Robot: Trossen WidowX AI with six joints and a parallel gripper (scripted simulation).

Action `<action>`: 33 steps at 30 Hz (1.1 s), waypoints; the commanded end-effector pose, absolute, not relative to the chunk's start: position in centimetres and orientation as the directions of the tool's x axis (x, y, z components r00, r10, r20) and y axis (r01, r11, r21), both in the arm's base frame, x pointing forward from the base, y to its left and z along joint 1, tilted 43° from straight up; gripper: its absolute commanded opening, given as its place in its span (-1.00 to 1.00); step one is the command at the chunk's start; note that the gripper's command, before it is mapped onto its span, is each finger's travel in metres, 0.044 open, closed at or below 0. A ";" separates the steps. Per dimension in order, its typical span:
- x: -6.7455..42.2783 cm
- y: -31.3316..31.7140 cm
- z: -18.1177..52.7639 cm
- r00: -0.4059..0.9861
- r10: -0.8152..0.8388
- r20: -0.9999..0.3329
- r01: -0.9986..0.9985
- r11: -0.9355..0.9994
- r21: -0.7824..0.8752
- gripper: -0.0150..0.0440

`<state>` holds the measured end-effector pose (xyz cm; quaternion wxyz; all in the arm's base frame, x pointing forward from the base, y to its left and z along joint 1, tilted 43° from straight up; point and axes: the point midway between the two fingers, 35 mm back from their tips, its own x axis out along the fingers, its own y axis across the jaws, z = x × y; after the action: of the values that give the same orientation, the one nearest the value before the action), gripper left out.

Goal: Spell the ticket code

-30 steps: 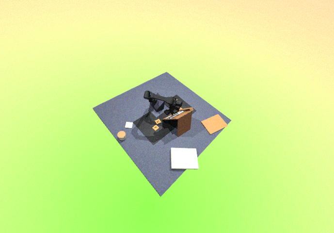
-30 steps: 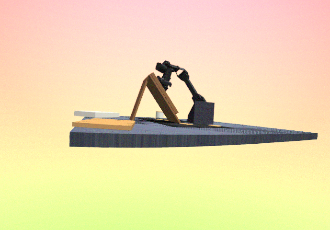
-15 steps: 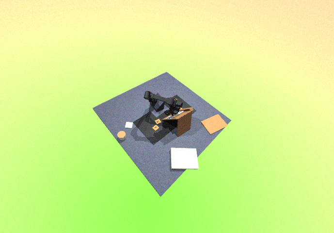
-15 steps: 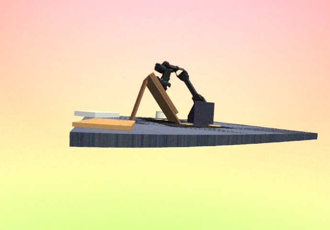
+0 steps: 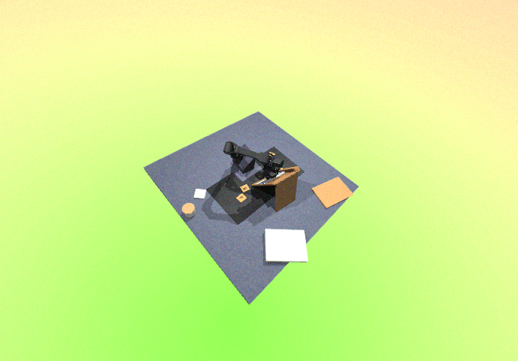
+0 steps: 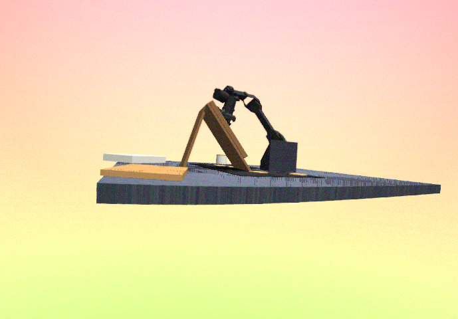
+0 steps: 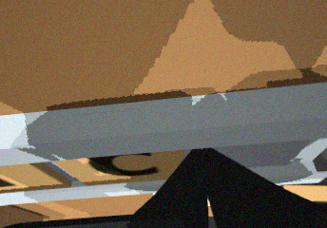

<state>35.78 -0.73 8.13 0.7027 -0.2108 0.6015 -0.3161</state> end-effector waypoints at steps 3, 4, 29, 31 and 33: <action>35.9 -0.8 8.1 0.080 -0.701 -0.708 0.187 0.709 -0.680 -0.49; 35.9 -0.7 8.1 0.080 -0.701 -0.708 0.187 0.709 -0.680 -0.49; 36.0 -0.1 7.5 0.081 -0.701 -0.709 0.187 0.709 -0.680 -0.49; 36.0 0.0 7.5 0.081 -0.701 -0.709 0.187 0.709 -0.680 -0.49; 36.0 0.0 7.4 0.081 -0.701 -0.709 0.187 0.709 -0.680 -0.49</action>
<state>35.94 -0.07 7.51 0.7021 -0.2152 0.6018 -0.3138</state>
